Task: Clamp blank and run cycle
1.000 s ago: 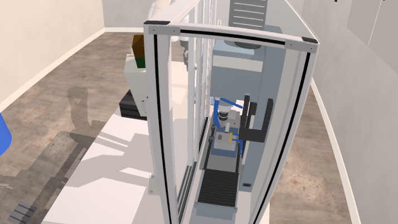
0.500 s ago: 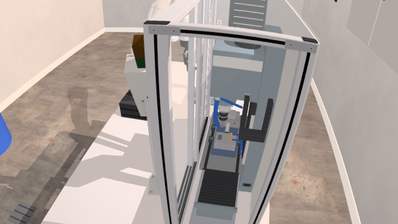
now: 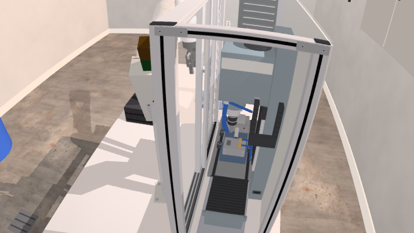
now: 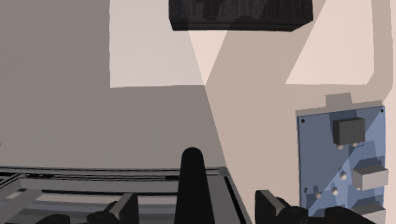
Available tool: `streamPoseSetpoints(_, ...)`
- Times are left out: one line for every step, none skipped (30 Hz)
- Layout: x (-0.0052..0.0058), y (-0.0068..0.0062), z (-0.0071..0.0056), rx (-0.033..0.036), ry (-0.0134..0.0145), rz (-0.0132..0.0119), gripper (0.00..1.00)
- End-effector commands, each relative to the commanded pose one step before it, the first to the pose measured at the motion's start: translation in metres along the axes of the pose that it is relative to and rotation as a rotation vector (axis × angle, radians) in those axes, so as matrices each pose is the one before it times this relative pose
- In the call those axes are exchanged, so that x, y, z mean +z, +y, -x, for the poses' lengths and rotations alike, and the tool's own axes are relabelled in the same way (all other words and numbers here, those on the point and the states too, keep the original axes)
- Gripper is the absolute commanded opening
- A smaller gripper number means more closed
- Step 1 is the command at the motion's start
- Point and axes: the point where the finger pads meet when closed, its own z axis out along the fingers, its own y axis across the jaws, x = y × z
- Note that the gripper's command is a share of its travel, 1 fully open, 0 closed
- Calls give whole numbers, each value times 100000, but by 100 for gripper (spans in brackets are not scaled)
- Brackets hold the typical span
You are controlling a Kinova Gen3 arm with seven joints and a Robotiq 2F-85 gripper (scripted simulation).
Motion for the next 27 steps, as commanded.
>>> streamPoseSetpoints(-210,-41,-760,-48,-300,-363,80)
streamPoseSetpoints(0,0,0,0,0,0,80)
streamPoseSetpoints(0,0,0,0,0,0,80)
streamPoseSetpoints(0,0,0,0,0,0,80)
streamPoseSetpoints(0,0,0,0,0,0,80)
streamPoseSetpoints(0,0,0,0,0,0,80)
streamPoseSetpoints(0,0,0,0,0,0,80)
streamPoseSetpoints(0,0,0,0,0,0,80)
streamPoseSetpoints(0,0,0,0,0,0,80)
streamPoseSetpoints(0,0,0,0,0,0,80)
streamPoseSetpoints(-63,0,-596,-1,2,-1,80)
streamPoseSetpoints(-63,0,-597,0,2,-1,80)
streamPoseSetpoints(-63,0,-597,0,2,-1,80)
streamPoseSetpoints(-63,0,-597,0,2,-1,80)
streamPoseSetpoints(-63,0,-597,0,2,-1,80)
streamPoseSetpoints(0,0,0,0,0,0,80)
streamPoseSetpoints(0,0,0,0,0,0,80)
streamPoseSetpoints(0,0,0,0,0,0,80)
streamPoseSetpoints(0,0,0,0,0,0,80)
streamPoseSetpoints(0,0,0,0,0,0,80)
streamPoseSetpoints(0,0,0,0,0,0,80)
streamPoseSetpoints(0,0,0,0,0,0,80)
streamPoseSetpoints(0,0,0,0,0,0,80)
streamPoseSetpoints(0,0,0,0,0,0,80)
streamPoseSetpoints(0,0,0,0,0,0,80)
streamPoseSetpoints(0,0,0,0,0,0,80)
streamPoseSetpoints(0,0,0,0,0,0,80)
